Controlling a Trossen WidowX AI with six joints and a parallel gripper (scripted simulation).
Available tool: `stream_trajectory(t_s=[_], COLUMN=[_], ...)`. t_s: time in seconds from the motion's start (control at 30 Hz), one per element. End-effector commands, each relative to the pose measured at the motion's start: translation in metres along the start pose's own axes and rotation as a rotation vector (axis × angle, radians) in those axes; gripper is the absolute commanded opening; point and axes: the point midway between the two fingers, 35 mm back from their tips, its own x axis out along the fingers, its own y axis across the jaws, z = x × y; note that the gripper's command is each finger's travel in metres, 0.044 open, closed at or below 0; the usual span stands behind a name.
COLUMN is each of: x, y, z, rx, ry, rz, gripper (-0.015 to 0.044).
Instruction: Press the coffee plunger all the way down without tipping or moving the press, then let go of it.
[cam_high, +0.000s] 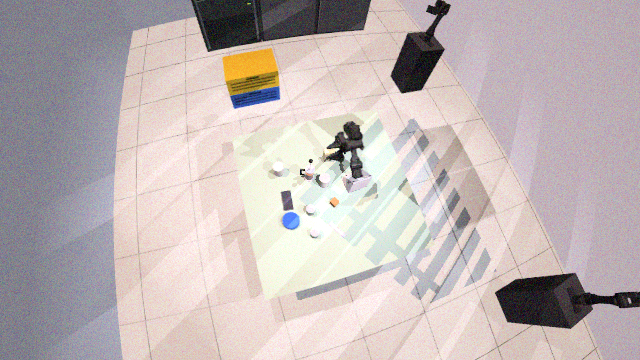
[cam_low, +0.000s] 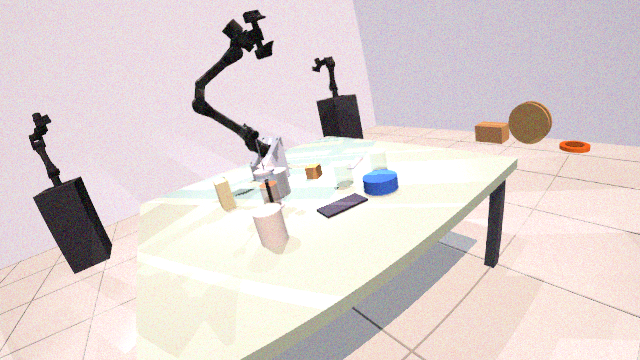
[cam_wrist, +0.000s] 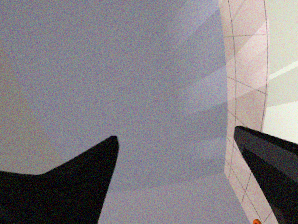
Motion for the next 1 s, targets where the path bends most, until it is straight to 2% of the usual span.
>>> stream_trajectory(t_s=[0.0,0.2,0.47,0.7,0.97], x=[0.017,0.030,0.013,0.013,0.015], y=[-0.044,-0.131,-0.229,-0.237,-0.285], z=[0.032,0.087,0.153,0.154,0.162], rx=[-0.298,-0.845,-1.489,-1.499,-1.495], ry=[-0.065,-0.127,-0.060,-0.050,-0.062], rz=[-0.114,-0.374,-0.726,-0.738,-0.743], gripper=[0.0440,0.0440,0.0440,0.0440,0.0440])
